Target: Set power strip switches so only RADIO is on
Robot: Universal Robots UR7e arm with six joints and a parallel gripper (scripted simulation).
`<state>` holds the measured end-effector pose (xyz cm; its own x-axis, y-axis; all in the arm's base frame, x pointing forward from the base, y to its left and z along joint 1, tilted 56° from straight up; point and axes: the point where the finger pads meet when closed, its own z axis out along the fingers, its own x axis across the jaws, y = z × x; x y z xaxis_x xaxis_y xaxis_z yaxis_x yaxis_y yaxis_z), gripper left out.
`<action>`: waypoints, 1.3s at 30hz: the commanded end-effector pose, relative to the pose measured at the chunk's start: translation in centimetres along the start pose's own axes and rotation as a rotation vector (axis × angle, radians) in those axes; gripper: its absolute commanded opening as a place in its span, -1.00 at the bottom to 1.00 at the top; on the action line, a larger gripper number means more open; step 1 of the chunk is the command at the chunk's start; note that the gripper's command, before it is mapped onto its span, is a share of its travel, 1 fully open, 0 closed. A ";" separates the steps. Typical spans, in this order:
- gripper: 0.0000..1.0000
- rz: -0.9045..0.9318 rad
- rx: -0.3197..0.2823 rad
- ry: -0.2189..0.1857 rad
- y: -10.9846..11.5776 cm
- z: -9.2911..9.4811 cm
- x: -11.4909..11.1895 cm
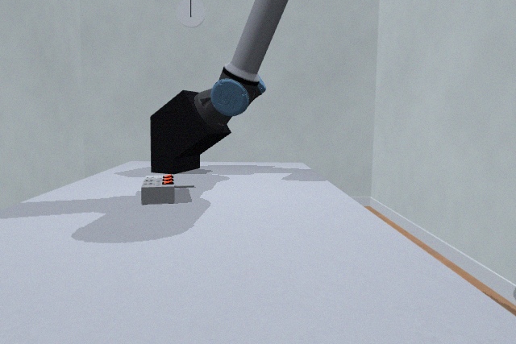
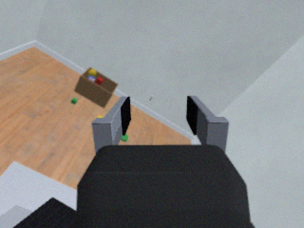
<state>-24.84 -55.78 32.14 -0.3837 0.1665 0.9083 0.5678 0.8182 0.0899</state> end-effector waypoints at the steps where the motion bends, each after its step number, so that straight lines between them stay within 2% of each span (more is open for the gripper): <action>1: 1.00 -0.002 -0.001 -0.002 0.1 0.0 -0.2; 6: 1.00 -0.007 -0.003 -0.018 0.7 -0.3 -1.0; 14: 1.00 -0.024 -0.013 -0.063 2.4 -1.0 -3.7; 18: 1.00 -0.044 -0.024 -0.114 4.3 -1.8 -6.6; 23: 1.00 -0.083 -0.042 -0.202 7.9 -3.1 -11.6; 24: 1.00 -0.083 -0.042 -0.202 7.9 -3.1 -11.6; 26: 1.00 -0.102 -0.050 -0.244 9.7 -3.7 -13.9; 27: 1.00 -0.102 -0.050 -0.244 9.7 -3.7 -13.9; 28: 1.00 -0.114 -0.054 -0.267 10.6 -4.0 -15.1; 30: 1.00 -0.114 -0.054 -0.267 10.6 -4.0 -15.1; 33: 1.00 -0.151 -0.066 -0.340 13.9 -5.0 -18.9; 34: 1.00 -0.151 -0.066 -0.340 13.9 -5.0 -18.9; 35: 1.00 -0.165 -0.070 -0.366 15.1 -5.4 -20.2; 36: 1.00 -0.165 -0.070 -0.366 15.1 -5.4 -20.2; 37: 1.00 -0.180 -0.074 -0.392 16.3 -5.7 -21.6; 38: 1.00 -0.180 -0.074 -0.392 16.3 -5.7 -21.6; 39: 1.00 -0.196 -0.078 -0.420 17.6 -6.1 -22.9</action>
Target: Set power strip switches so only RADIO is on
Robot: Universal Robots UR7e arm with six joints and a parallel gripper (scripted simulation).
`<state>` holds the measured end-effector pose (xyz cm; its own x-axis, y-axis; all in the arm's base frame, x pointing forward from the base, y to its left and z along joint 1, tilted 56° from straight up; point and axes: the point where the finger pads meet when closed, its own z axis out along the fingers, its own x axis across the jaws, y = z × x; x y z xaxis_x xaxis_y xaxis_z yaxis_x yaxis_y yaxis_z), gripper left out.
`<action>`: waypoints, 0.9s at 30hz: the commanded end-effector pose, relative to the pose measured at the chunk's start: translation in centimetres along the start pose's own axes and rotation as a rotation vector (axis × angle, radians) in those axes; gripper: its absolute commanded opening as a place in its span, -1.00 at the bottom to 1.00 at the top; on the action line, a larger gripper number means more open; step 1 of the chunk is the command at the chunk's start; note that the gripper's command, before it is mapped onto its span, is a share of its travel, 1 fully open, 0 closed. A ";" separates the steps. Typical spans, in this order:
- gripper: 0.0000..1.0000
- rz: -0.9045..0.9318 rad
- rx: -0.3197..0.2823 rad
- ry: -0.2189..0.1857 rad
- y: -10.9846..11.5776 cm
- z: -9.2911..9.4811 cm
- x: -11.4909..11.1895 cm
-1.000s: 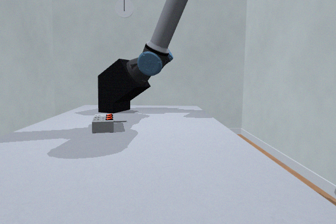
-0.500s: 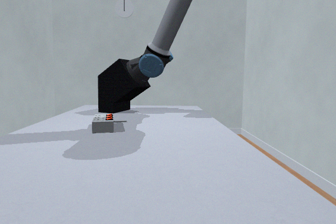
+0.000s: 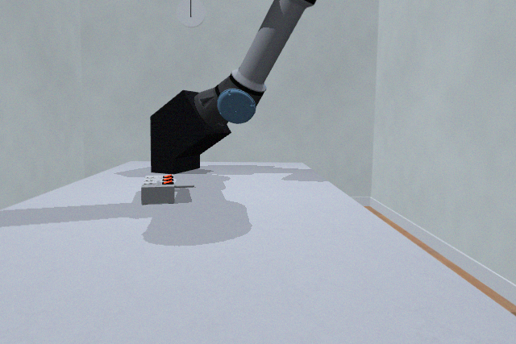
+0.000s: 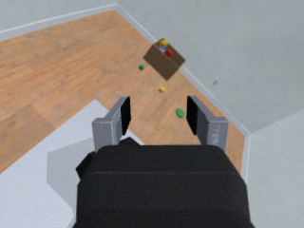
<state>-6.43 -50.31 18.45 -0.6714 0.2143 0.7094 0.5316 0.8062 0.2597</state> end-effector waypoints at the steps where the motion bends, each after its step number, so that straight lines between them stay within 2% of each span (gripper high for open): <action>1: 1.00 -0.058 -0.005 -0.128 4.3 0.7 -6.6; 2: 1.00 -0.058 -0.005 -0.128 4.3 0.7 -6.6; 3: 1.00 -0.076 -0.010 -0.156 5.5 0.9 -8.2; 4: 1.00 -0.076 -0.010 -0.156 5.5 0.9 -8.2; 5: 1.00 -0.094 -0.015 -0.184 6.7 1.1 -9.8; 8: 1.00 -0.094 -0.015 -0.184 6.7 1.1 -9.8; 11: 1.00 -0.153 -0.030 -0.272 10.6 1.8 -14.4; 13: 1.00 -0.153 -0.030 -0.272 10.6 1.8 -14.4; 14: 1.00 -0.174 -0.035 -0.301 11.9 2.0 -15.9; 15: 1.00 -0.174 -0.035 -0.301 11.9 2.0 -15.9; 16: 1.00 -0.195 -0.041 -0.331 13.4 2.2 -17.4; 17: 1.00 -0.195 -0.041 -0.331 13.4 2.2 -17.4; 18: 1.00 -0.217 -0.046 -0.361 14.8 2.5 -18.8; 19: 1.00 -0.217 -0.046 -0.361 14.8 2.5 -18.8; 20: 1.00 -0.239 -0.051 -0.390 16.3 2.7 -20.2; 21: 1.00 -0.239 -0.051 -0.390 16.3 2.7 -20.2; 22: 1.00 -0.262 -0.057 -0.420 17.8 3.0 -21.5; 25: 1.00 -0.262 -0.057 -0.420 17.8 3.0 -21.5; 27: 1.00 -0.308 -0.068 -0.479 20.9 3.5 -24.0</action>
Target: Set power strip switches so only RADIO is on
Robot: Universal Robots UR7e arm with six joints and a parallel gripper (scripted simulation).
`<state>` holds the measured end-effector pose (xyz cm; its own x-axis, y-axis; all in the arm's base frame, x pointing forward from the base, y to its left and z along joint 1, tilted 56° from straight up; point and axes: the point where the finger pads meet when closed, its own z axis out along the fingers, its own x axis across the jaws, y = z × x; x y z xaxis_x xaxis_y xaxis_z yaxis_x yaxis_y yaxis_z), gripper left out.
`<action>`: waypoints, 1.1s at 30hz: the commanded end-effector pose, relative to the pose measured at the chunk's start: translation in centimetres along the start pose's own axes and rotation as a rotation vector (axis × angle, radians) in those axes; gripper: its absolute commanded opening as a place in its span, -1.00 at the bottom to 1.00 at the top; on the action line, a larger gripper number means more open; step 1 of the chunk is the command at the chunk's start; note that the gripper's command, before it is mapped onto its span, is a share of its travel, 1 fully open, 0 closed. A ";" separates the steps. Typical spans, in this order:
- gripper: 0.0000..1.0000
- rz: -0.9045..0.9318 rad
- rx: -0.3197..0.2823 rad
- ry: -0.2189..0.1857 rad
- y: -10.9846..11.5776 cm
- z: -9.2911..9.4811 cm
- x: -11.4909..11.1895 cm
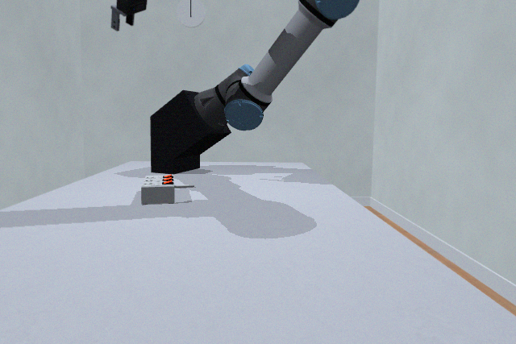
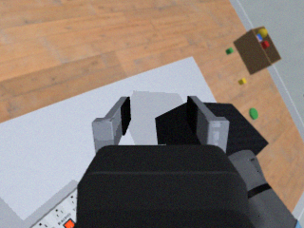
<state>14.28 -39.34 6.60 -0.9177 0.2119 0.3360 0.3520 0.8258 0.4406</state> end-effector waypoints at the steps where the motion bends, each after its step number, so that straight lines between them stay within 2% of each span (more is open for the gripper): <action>1: 1.00 -0.084 -0.010 -0.131 4.1 3.0 -5.8; 2: 1.00 -0.084 -0.010 -0.131 4.1 3.0 -5.8; 3: 1.00 -0.108 -0.017 -0.159 5.3 3.8 -7.0; 4: 1.00 -0.108 -0.017 -0.159 5.3 3.8 -7.0; 5: 1.00 -0.131 -0.024 -0.188 6.6 4.6 -8.2; 6: 1.00 -0.131 -0.024 -0.188 6.6 4.6 -8.2; 7: 1.00 -0.155 -0.031 -0.216 7.9 5.3 -9.3; 8: 1.00 -0.155 -0.031 -0.216 7.9 5.3 -9.3; 10: 1.00 -0.201 -0.046 -0.270 10.4 6.8 -11.3; 11: 1.00 -0.201 -0.046 -0.270 10.4 6.8 -11.3; 12: 1.00 -0.224 -0.053 -0.296 11.7 7.4 -12.3; 15: 1.00 -0.224 -0.053 -0.296 11.7 7.4 -12.3; 19: 1.00 -0.311 -0.083 -0.394 16.7 9.9 -15.3; 20: 1.00 -0.311 -0.083 -0.394 16.7 9.9 -15.3; 22: 1.00 -0.352 -0.098 -0.439 19.0 10.9 -16.4; 23: 1.00 -0.352 -0.098 -0.439 19.0 10.9 -16.4; 27: 1.00 -0.425 -0.126 -0.517 23.4 12.6 -17.9; 28: 1.00 -0.425 -0.126 -0.517 23.4 12.6 -17.9; 30: 1.00 -0.456 -0.139 -0.551 25.2 13.3 -18.4; 32: 1.00 -0.456 -0.139 -0.551 25.2 13.3 -18.4; 33: 1.00 -0.470 -0.146 -0.566 26.1 13.6 -18.6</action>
<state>35.36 -17.12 0.55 -0.9493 0.1260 -0.2881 -0.0633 0.8209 0.5675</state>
